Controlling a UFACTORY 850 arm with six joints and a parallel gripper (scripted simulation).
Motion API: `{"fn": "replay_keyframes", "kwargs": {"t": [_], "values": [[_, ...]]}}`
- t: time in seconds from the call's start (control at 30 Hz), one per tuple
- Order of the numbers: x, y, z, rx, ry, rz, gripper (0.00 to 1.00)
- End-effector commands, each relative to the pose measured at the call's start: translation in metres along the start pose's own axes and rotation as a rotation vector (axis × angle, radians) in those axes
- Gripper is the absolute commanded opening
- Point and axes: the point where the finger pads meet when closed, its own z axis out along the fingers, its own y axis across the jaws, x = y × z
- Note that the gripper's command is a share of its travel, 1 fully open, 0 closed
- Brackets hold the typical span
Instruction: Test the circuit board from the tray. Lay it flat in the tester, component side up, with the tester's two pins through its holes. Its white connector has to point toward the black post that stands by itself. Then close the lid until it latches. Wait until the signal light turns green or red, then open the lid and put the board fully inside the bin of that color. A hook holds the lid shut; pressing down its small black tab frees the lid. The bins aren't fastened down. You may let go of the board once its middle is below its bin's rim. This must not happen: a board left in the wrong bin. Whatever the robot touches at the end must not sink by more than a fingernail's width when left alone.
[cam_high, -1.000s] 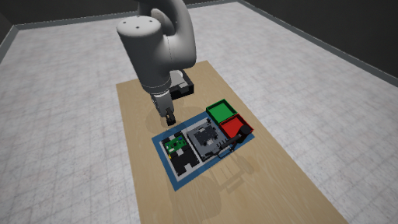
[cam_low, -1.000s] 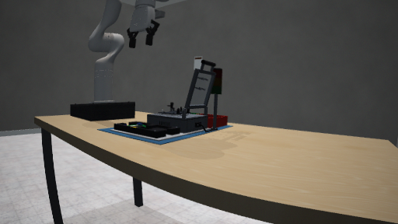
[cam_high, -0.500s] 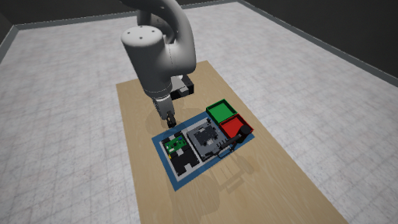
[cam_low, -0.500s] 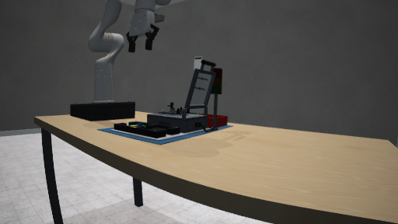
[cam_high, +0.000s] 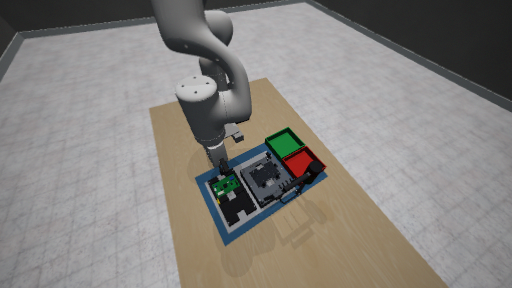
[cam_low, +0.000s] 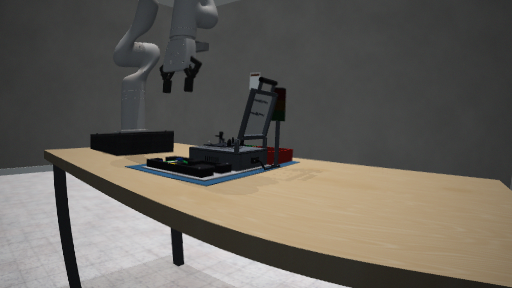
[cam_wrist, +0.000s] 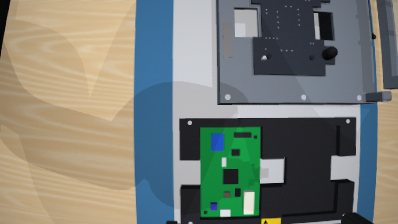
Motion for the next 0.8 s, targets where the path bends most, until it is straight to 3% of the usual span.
{"fn": "replay_keyframes", "kwargs": {"t": [0.0,0.47,0.77], "values": [[-0.002,0.004,0.031,-0.004,-0.002,0.000,1.00],[-0.002,0.004,0.125,-0.004,-0.002,0.000,1.00],[-0.002,0.004,0.149,-0.004,-0.002,0.000,1.00]]}}
